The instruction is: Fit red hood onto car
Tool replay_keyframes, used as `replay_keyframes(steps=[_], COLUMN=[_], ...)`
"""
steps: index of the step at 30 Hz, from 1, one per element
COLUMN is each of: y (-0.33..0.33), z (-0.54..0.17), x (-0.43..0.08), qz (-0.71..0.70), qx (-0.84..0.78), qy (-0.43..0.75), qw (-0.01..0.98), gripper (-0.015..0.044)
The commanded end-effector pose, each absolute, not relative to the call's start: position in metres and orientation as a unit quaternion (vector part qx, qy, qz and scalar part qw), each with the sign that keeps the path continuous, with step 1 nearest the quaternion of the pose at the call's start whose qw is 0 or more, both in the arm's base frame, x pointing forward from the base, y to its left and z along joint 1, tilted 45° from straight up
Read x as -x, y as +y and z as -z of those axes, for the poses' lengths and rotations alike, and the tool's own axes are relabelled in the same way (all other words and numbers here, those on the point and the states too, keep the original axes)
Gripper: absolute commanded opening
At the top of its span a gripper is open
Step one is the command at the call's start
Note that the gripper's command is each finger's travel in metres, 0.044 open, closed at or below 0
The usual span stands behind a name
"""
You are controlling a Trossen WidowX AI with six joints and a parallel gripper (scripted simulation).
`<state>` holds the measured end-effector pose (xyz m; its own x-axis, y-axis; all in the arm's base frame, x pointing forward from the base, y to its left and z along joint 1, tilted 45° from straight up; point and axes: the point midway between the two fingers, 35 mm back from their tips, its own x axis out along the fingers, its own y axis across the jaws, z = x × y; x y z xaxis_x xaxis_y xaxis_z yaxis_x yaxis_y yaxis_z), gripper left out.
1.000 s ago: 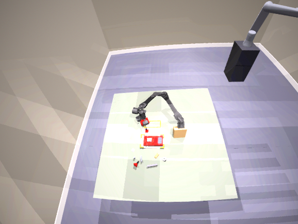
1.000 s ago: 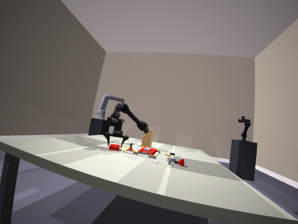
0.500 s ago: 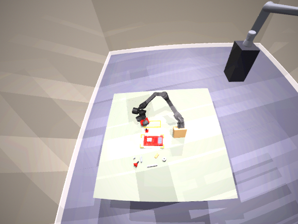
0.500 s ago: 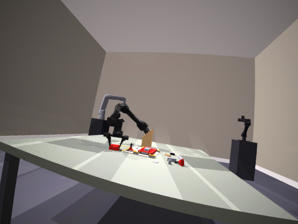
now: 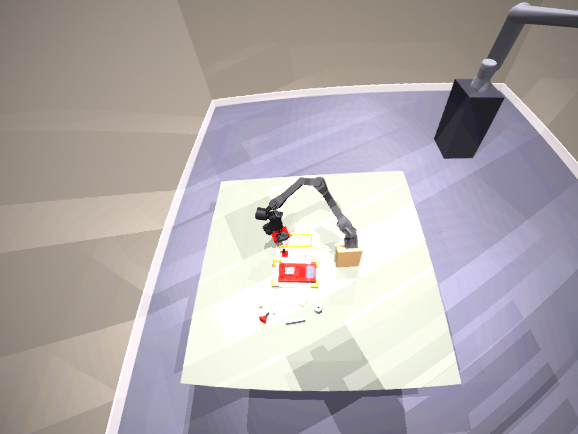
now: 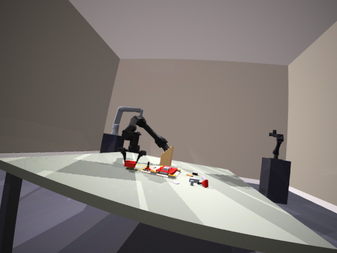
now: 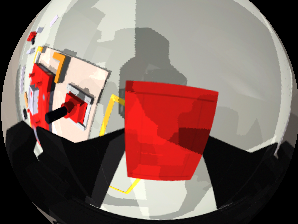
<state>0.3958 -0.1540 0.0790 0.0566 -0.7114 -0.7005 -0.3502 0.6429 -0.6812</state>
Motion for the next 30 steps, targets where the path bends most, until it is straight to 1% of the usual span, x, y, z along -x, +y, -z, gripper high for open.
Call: replay_keyframes(steps=[1, 13, 21, 30], y=[-0.145, -0.107, -0.098, -0.05], z=[-0.091, -0.127, -0.136, -0.088], x=[-0.396, -0.393, -0.392, -0.393], qz=[0.152, 0.151, 0.15, 0.17], qx=[0.395, 0.394, 0.394, 0.359], qy=[0.669, 0.669, 0.669, 0.662], qw=[0.612, 0.612, 0.612, 0.636], gripper=[0.0, 0.0, 0.0, 0.0])
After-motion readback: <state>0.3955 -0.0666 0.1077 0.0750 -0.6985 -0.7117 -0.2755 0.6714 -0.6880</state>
